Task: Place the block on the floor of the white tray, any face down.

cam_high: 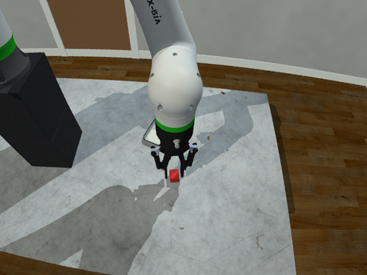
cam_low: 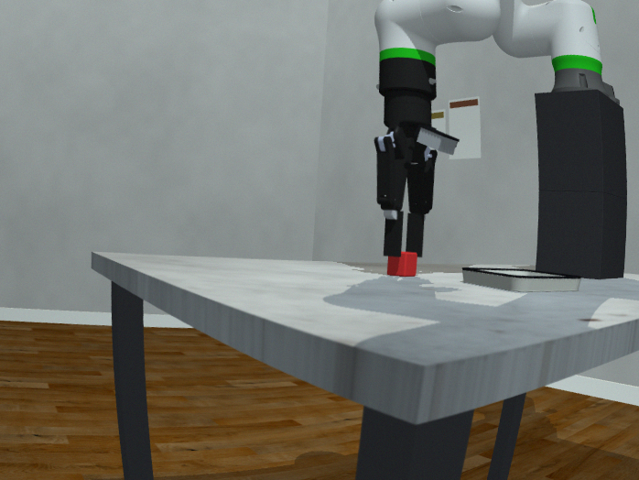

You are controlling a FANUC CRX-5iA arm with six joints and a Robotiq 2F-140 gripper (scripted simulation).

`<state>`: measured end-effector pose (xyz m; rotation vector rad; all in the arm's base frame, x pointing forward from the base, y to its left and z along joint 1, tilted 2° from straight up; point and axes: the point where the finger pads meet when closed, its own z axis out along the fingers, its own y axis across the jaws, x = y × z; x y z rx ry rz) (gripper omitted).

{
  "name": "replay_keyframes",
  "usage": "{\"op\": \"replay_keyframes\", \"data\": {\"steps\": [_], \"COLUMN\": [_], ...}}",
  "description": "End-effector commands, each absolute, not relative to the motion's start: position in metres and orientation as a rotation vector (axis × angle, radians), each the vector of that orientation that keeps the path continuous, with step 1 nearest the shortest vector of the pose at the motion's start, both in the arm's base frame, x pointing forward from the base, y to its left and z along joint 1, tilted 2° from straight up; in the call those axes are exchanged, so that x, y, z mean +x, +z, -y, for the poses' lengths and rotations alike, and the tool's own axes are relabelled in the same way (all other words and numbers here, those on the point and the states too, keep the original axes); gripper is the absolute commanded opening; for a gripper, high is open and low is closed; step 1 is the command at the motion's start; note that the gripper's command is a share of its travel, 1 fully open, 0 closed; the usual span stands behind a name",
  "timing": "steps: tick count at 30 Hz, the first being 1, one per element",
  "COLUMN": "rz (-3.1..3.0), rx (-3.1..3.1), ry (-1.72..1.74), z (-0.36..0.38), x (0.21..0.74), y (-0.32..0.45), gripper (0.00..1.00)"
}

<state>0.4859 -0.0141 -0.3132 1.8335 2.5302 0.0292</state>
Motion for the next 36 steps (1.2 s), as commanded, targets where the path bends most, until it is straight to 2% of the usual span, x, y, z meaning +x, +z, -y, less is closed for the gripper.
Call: {"op": "replay_keyframes", "data": {"steps": [1, 23, 24, 36], "rz": [-2.529, -2.529, -2.529, -2.529], "rx": [1.833, 1.833, 1.833, 1.833], "ry": [0.031, 0.031, 0.031, 0.031], "z": [0.014, 0.014, 0.014, 0.014], "x": [0.487, 0.487, 0.487, 0.487], "y": [-0.320, -0.335, -0.335, -0.335], "gripper": [0.38, 0.38, 0.10, 0.10]}}
